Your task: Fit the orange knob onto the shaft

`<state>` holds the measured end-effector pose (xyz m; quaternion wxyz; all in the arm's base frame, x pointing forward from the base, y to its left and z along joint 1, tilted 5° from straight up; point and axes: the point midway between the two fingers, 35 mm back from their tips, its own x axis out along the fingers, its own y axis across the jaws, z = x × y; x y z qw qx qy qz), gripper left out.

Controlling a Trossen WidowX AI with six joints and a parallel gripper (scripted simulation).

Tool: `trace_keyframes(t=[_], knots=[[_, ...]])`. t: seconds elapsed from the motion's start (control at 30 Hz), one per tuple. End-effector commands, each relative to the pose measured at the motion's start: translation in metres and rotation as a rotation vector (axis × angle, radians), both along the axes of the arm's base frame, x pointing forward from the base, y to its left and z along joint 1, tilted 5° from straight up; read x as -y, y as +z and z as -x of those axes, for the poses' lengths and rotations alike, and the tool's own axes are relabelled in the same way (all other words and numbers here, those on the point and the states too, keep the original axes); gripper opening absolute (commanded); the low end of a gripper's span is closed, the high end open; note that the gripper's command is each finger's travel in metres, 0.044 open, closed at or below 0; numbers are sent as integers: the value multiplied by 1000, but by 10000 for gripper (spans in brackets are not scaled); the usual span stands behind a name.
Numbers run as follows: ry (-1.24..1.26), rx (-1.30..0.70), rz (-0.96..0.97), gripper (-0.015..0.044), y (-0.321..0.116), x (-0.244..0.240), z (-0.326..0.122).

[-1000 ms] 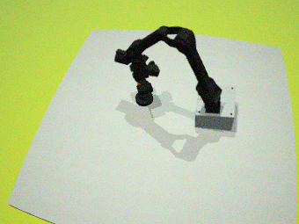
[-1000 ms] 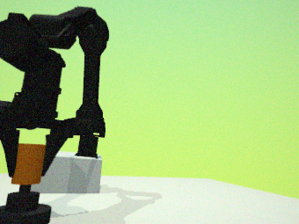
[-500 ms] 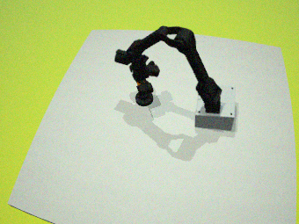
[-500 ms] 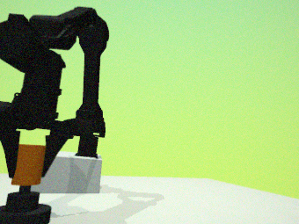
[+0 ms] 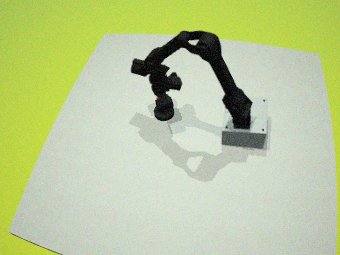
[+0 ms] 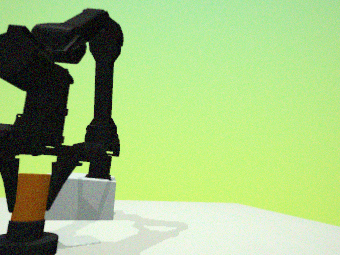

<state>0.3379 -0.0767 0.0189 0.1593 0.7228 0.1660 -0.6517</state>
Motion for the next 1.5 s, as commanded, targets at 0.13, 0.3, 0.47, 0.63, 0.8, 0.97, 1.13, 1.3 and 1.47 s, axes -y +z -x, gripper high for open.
trace_keyframes(t=[0.13,0.3,0.47,0.63,0.8,0.97,1.13,1.3,1.47], knots=[[-6,-1,-1,0,-1,0,0],[-6,-1,-1,53,-1,0,0],[-6,-1,-1,184,-1,0,0],[-6,-1,-1,315,-1,0,0],[-6,-1,-1,440,-1,0,0],[-6,-1,-1,440,-1,0,0],[-6,0,-1,440,11,1,-1],[-9,0,0,440,91,3,8],[-9,1,0,440,95,4,4]])
